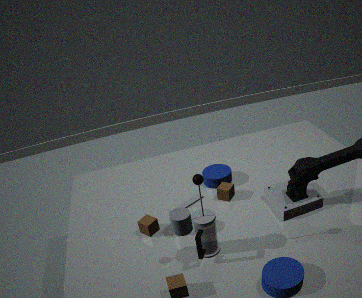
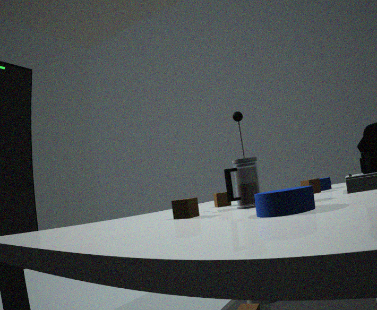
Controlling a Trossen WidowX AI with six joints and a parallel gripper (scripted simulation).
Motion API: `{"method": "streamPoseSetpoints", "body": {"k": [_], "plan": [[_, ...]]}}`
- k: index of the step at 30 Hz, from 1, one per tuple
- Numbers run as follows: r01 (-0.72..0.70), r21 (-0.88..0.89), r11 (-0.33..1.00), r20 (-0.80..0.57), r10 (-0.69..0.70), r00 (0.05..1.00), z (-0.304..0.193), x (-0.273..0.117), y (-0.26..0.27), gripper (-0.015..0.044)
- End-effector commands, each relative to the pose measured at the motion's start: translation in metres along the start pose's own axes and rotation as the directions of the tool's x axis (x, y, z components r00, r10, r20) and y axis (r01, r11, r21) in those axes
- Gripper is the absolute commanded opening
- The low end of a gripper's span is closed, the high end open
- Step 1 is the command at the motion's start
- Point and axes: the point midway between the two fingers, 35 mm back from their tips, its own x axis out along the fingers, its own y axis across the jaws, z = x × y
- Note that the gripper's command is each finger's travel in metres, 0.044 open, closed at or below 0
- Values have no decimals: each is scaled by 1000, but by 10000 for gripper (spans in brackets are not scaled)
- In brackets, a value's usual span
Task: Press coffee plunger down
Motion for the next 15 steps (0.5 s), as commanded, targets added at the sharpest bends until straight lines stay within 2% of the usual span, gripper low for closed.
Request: {"method": "streamPoseSetpoints", "body": {"k": [1, 2, 6, 15], "plan": [[0, 7, 1000, -1, 0, 1000, -1, 1, 0, 426], [-5, 14, 1000, -3, 5, 1000, -5, 4, 4, 440], [-50, 54, 997, -14, 51, 999, -31, 27, 29, 440], [-103, 152, 983, -24, 108, 994, -74, 52, 67, 440]]}}
